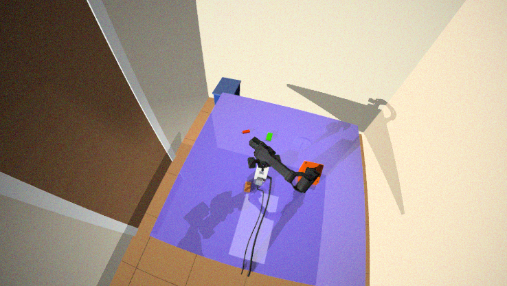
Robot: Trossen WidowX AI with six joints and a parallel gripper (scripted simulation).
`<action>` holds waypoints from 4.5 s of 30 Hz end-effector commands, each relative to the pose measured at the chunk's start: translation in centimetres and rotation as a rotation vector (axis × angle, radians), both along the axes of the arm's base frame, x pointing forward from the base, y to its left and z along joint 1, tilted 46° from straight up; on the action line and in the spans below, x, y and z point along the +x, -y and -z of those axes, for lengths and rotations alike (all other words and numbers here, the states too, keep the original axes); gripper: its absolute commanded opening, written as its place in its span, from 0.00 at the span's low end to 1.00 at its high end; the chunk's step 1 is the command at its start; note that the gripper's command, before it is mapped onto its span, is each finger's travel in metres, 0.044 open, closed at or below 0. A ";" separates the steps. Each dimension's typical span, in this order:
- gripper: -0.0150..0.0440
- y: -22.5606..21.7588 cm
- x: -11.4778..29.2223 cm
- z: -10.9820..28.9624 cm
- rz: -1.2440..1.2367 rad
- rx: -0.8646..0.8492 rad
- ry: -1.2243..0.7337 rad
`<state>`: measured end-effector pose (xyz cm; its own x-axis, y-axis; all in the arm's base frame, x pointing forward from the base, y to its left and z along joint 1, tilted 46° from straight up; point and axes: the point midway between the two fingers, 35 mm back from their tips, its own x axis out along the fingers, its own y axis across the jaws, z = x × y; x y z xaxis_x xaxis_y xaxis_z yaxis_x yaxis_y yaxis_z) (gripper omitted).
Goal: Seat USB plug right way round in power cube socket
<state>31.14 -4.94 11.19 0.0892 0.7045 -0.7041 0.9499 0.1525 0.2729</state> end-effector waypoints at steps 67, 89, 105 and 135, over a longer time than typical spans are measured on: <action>0.25 0.0 0.0 0.0 -1.299 -0.163 1.299; 0.25 0.0 0.0 0.0 -1.704 -0.214 1.705; 0.25 0.0 0.0 0.0 -1.916 -0.240 1.917; 0.25 -0.3 0.0 0.1 -1.895 -0.239 1.931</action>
